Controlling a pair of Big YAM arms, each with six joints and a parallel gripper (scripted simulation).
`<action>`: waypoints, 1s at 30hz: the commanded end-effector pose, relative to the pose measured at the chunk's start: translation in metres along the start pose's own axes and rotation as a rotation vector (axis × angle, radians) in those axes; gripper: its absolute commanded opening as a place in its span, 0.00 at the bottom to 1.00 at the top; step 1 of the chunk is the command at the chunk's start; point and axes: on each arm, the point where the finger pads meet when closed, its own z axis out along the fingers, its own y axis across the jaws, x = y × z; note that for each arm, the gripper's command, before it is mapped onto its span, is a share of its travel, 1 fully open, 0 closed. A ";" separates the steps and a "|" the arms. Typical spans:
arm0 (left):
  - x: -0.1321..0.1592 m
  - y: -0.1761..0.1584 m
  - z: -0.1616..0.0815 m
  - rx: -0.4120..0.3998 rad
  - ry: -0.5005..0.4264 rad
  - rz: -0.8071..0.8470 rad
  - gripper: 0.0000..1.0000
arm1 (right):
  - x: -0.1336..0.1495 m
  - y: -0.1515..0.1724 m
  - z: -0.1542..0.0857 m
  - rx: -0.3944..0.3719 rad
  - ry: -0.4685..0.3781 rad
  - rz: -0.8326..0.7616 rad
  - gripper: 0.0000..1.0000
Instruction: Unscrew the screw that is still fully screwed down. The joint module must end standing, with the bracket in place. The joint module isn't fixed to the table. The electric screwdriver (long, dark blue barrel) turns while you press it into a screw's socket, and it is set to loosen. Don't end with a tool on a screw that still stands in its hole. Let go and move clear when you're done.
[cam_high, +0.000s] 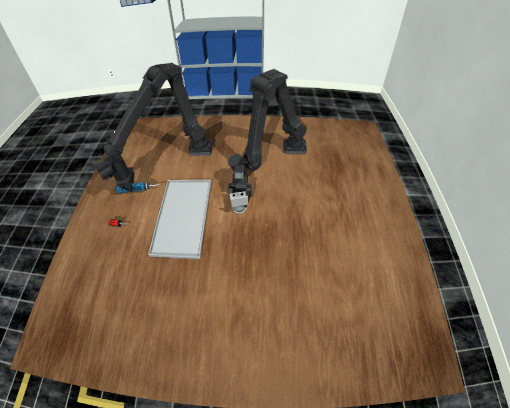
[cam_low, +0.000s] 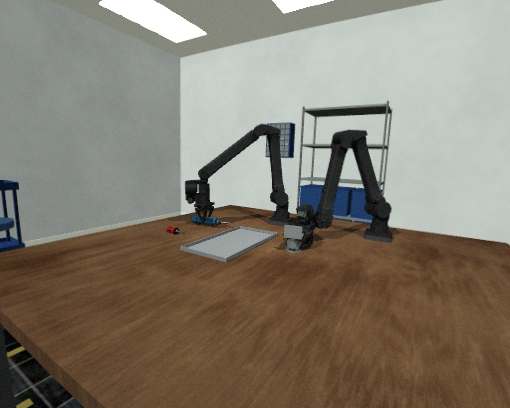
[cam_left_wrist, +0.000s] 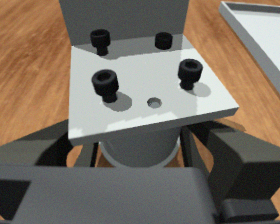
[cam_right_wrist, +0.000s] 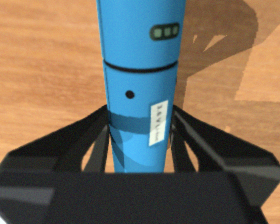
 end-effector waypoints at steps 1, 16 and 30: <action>-0.008 -0.006 0.002 0.007 -0.018 -0.012 0.59 | -0.034 0.019 -0.041 -0.062 -0.083 0.004 0.42; -0.008 -0.006 0.002 0.007 -0.018 -0.012 0.59 | -0.033 0.018 -0.062 -0.063 -0.084 0.004 0.42; -0.008 -0.006 0.002 0.007 -0.018 -0.012 0.59 | -0.031 0.017 -0.082 -0.063 -0.084 0.004 0.42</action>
